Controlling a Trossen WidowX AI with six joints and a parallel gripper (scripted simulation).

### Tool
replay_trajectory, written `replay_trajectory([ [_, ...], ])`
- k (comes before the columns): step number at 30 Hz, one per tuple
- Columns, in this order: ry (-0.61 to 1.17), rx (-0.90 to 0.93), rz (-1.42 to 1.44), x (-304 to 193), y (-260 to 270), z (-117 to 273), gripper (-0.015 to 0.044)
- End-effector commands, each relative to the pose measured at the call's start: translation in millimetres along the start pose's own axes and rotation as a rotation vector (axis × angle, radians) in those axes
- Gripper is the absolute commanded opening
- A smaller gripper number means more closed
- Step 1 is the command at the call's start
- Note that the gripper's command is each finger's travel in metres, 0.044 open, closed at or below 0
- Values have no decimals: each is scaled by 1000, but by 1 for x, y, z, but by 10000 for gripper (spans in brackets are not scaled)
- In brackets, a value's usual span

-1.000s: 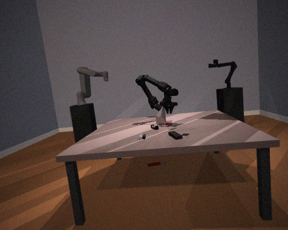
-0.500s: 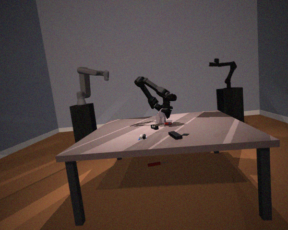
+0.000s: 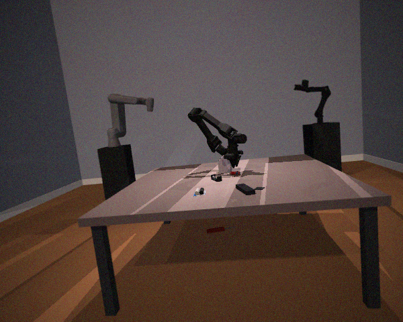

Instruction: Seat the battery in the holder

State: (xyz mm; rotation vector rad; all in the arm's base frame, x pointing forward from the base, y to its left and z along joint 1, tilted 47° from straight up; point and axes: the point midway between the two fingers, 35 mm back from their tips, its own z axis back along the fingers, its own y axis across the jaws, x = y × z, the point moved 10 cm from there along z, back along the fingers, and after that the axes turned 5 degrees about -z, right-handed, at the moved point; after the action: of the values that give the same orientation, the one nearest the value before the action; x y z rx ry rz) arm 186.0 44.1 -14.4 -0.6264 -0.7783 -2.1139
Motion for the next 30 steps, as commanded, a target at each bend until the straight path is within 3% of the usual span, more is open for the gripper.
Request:
replay_trajectory([
  [1, -5, 3, 6, 1, 0, -7, 224],
  [27, -10, 4, 6, 2, -1, -45, 224],
  [30, -10, 4, 6, 2, -1, -45, 145],
])
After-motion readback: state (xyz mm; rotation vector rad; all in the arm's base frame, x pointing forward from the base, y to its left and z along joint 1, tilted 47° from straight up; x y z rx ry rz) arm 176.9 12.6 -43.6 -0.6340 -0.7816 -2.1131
